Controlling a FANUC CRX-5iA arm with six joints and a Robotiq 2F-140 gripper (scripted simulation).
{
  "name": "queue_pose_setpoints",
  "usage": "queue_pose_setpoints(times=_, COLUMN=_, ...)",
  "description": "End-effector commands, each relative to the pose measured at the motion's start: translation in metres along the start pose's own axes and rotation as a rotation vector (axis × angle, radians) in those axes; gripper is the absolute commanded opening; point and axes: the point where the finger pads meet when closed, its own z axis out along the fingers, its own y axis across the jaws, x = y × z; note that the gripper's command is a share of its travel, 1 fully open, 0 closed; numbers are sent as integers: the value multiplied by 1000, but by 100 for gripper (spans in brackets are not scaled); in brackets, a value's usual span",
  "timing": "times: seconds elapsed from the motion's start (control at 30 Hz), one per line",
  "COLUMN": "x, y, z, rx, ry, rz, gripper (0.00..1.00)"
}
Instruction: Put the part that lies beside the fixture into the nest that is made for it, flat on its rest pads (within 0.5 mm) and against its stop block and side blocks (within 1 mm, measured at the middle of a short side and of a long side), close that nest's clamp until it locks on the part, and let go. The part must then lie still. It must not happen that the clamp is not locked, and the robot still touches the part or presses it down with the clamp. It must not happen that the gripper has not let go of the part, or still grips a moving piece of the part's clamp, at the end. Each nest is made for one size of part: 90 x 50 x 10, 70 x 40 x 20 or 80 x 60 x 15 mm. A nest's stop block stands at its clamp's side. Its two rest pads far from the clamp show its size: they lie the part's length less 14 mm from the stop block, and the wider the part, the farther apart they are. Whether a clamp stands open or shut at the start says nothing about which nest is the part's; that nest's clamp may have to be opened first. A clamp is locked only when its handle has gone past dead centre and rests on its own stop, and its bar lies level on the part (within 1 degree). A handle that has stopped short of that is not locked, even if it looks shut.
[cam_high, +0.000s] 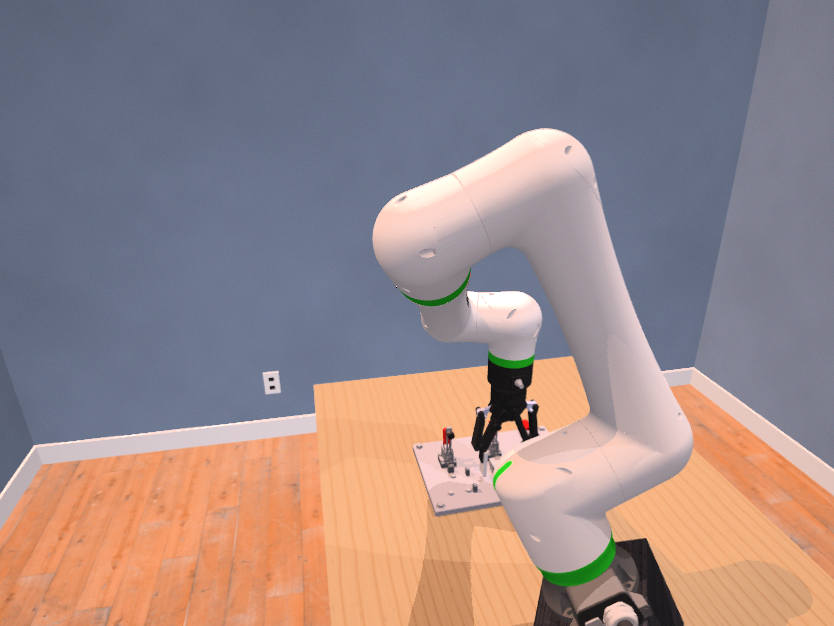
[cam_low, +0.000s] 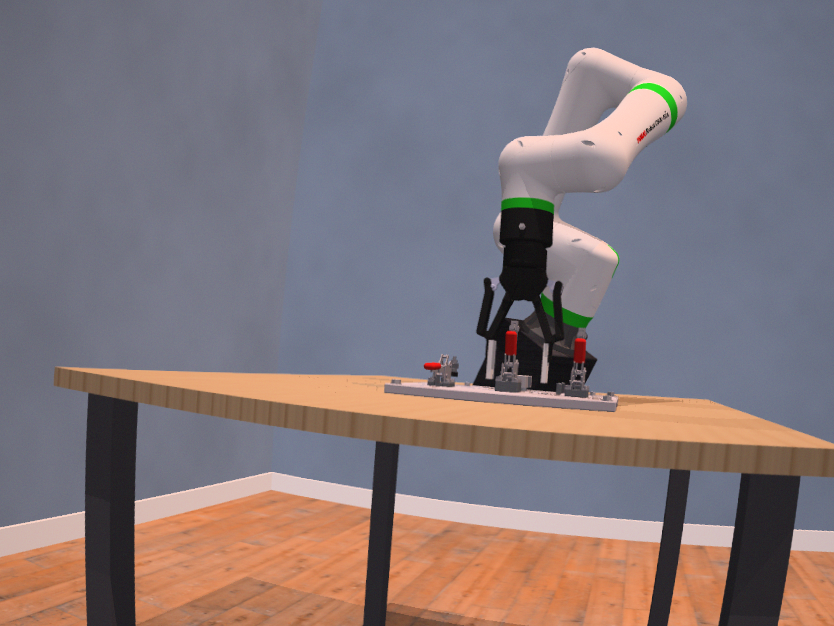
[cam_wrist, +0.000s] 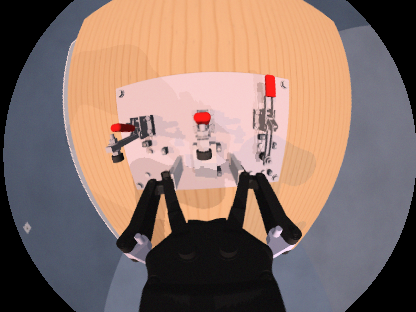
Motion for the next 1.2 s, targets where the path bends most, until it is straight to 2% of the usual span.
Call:
queue_pose_setpoints(times=0.0, x=0, y=0, z=0, rx=0, ry=0, rz=0, gripper=58)
queue_pose_setpoints(times=0.73, x=0, y=0, z=-1, rx=0, ry=0, rz=0, gripper=58)
queue_pose_setpoints(times=1.0, x=0, y=0, z=-13, rx=0, ry=0, rz=0, gripper=58)
queue_pose_setpoints(times=1.17, x=0, y=0, z=-30, rx=0, ry=0, rz=0, gripper=58)
